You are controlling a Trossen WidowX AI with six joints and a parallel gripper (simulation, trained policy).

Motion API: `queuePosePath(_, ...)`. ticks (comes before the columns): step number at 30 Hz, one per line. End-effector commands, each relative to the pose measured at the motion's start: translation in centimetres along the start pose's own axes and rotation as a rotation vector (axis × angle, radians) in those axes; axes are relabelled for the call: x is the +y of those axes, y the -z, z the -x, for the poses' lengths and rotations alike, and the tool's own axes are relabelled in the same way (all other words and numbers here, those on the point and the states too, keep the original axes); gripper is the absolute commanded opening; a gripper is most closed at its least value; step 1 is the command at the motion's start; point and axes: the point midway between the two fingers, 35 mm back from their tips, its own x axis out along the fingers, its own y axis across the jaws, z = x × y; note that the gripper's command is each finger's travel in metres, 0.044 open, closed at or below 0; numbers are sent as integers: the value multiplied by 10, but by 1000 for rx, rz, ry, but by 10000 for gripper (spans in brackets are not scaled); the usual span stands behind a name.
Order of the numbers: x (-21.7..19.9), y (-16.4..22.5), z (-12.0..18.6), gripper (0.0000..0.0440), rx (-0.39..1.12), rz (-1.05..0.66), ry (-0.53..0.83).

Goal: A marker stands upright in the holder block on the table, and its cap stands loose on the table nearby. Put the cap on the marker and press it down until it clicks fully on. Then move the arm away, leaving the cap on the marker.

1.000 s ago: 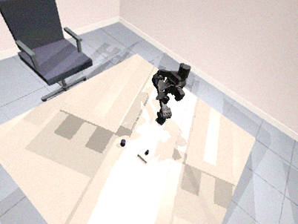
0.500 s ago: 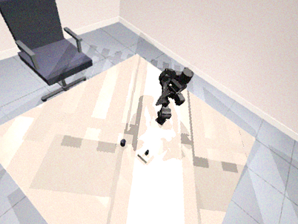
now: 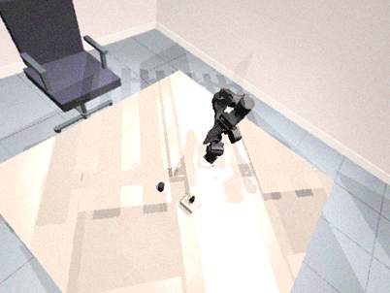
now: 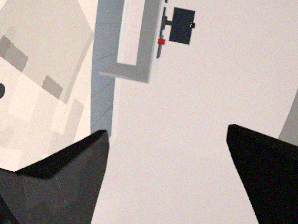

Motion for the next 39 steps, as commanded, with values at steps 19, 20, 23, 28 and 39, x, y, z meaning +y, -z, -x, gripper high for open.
queuePosePath(19, 22, -20, -24, 322, -30, 42, -207)
queuePosePath(20, 23, -20, -25, 322, -31, 43, -218)
queuePosePath(23, 26, -22, -29, 323, -33, 44, -249)
queuePosePath(28, 31, -26, -35, 323, -36, 44, -301)
queuePosePath(39, 44, -32, -49, 324, -40, 33, -417)
